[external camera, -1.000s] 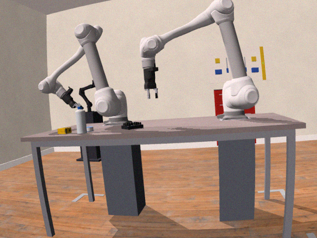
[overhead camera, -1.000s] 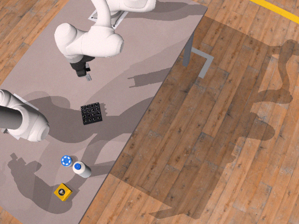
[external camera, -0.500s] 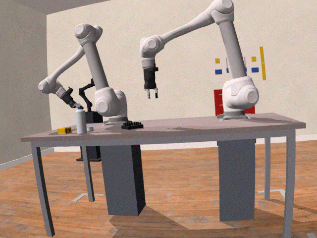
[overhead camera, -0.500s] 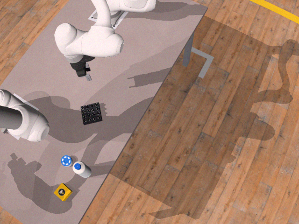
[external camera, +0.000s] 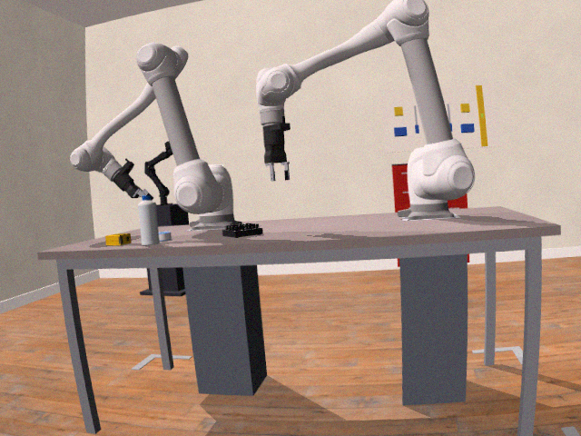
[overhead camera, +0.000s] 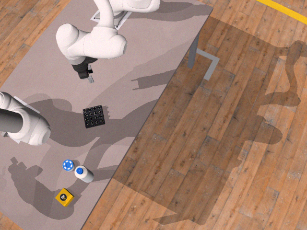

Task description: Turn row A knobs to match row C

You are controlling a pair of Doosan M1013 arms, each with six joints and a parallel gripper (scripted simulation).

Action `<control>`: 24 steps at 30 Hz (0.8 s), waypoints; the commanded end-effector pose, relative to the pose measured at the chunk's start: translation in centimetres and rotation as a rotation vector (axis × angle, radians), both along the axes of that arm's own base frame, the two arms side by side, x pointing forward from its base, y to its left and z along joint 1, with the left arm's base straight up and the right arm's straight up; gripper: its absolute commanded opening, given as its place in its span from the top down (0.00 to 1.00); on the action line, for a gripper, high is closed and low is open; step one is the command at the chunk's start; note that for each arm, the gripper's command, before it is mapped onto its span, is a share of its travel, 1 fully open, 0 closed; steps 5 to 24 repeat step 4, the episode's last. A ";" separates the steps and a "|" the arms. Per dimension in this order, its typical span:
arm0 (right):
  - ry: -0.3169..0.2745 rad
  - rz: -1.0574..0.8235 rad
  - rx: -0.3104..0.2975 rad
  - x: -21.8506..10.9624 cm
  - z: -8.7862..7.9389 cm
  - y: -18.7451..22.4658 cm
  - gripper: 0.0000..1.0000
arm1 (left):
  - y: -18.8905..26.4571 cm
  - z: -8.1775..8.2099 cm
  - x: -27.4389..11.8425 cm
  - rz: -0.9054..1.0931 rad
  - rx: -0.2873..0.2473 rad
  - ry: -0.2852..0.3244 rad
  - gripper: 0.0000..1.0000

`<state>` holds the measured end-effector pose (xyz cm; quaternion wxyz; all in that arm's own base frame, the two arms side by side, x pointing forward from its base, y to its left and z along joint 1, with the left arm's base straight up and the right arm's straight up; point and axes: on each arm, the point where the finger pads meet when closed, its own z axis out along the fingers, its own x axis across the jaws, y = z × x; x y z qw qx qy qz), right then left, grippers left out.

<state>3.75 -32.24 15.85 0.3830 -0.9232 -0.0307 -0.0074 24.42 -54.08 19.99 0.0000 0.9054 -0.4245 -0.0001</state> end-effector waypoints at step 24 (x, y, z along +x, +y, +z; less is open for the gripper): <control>0.000 0.000 -0.001 0.0 0.0 0.0 0.00 | 0.0 0.1 0.0 0.000 -0.001 -0.001 0.00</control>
